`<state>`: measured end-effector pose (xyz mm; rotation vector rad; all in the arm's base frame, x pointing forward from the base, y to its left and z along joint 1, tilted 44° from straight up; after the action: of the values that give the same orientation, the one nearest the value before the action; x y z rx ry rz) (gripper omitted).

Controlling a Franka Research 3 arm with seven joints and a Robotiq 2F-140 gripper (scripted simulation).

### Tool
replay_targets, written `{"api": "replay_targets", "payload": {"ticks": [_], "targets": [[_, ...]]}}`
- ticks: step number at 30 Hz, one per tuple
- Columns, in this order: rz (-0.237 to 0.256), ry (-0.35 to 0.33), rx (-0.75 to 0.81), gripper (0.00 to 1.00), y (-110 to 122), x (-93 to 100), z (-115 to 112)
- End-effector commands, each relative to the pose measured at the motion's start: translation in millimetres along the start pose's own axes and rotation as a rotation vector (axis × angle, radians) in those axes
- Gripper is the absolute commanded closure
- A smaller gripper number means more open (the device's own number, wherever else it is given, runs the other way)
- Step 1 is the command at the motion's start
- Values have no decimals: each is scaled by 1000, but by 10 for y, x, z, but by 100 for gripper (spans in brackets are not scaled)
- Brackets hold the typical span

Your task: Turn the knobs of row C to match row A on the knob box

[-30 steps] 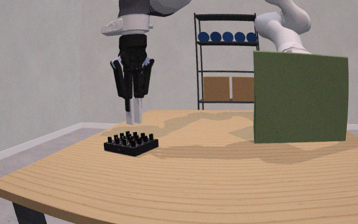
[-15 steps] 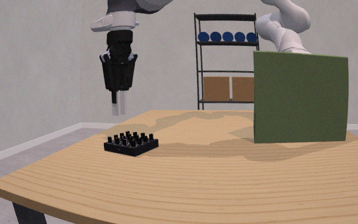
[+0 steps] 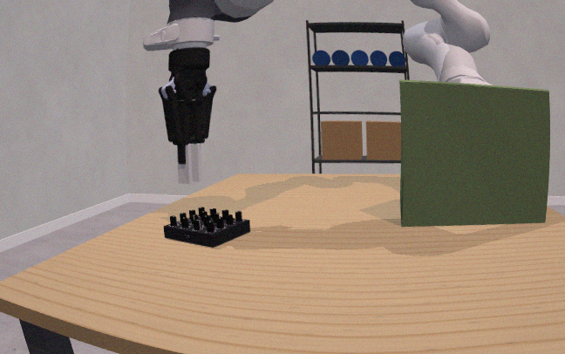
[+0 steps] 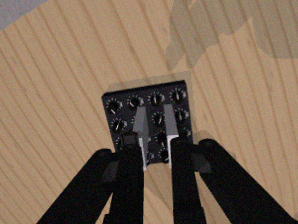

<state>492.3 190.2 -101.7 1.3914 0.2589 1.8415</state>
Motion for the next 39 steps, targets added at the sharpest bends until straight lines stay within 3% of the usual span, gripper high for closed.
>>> {"api": "replay_targets", "payload": {"ticks": [1, 29, 39], "targets": [[-3, -1, 15, 88, 5, 3, 0], [-4, -1, 16, 88, 4, -26, 0], [-4, -2, 16, 88, 2, -121, 1]]}}
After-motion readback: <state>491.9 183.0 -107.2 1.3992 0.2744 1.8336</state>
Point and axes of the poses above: the point where the finger pads meet when closed, its own x axis back along the fingers, its own y axis across the jaws, z = x × y, the point moved 7 cm from there along x, back along the fingers, and after that the axes turned 15 degrees about -x, right-handed, at the moved point
